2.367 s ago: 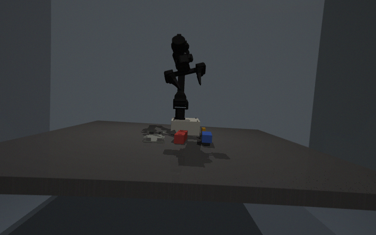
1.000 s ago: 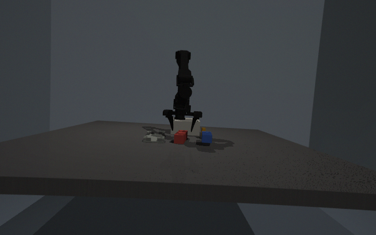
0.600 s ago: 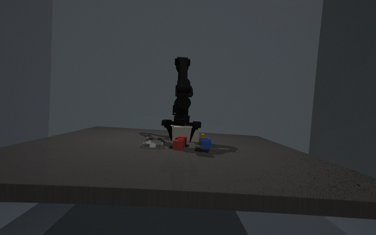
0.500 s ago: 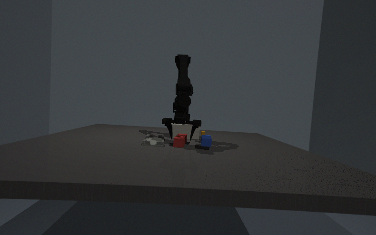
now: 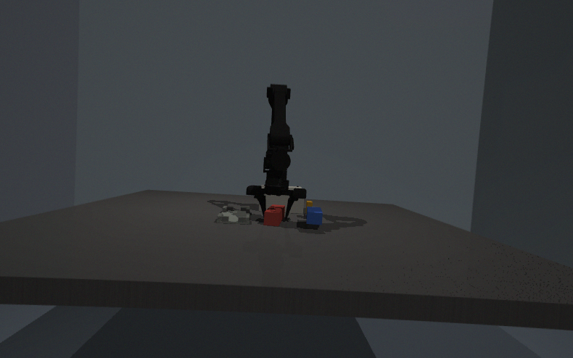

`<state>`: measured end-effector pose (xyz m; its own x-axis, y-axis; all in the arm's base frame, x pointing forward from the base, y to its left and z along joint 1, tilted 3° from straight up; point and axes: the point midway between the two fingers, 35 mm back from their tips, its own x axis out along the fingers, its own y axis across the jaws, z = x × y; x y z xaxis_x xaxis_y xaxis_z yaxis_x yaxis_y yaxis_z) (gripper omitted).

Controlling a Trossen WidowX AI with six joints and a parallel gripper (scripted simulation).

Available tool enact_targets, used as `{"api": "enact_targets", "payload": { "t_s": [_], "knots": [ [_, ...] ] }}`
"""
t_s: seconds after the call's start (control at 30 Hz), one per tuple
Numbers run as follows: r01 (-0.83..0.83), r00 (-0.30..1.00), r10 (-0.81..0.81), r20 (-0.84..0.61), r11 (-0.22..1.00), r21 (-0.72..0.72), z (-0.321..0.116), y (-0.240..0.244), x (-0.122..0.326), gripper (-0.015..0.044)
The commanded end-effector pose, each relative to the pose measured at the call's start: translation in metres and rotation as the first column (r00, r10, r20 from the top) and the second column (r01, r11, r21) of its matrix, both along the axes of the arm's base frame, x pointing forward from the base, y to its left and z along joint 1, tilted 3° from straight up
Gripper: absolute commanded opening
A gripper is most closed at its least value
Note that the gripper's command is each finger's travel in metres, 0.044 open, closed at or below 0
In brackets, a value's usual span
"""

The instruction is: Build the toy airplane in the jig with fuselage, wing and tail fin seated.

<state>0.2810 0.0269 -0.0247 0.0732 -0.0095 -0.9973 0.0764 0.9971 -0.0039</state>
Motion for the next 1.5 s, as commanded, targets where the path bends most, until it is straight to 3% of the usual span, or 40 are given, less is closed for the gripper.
{"api": "enact_targets", "payload": {
  "t_s": [0.0, 0.27, 0.47, 1.47],
  "knots": [
    [-0.003, 1.000, 0.003, 0.000, 1.000, -0.006, -0.001, -0.001, 0.000, 0.0230],
    [-0.003, 1.000, 0.003, 0.000, 1.000, -0.006, -0.001, -0.001, 0.000, 0.0157],
    [-0.003, 1.000, 0.003, 0.000, 1.000, -0.006, 0.009, 0.000, 0.002, 0.0000],
    [-0.003, 1.000, 0.003, 0.001, 1.000, -0.005, 0.100, 0.001, -0.001, 0.0000]
  ]
}}
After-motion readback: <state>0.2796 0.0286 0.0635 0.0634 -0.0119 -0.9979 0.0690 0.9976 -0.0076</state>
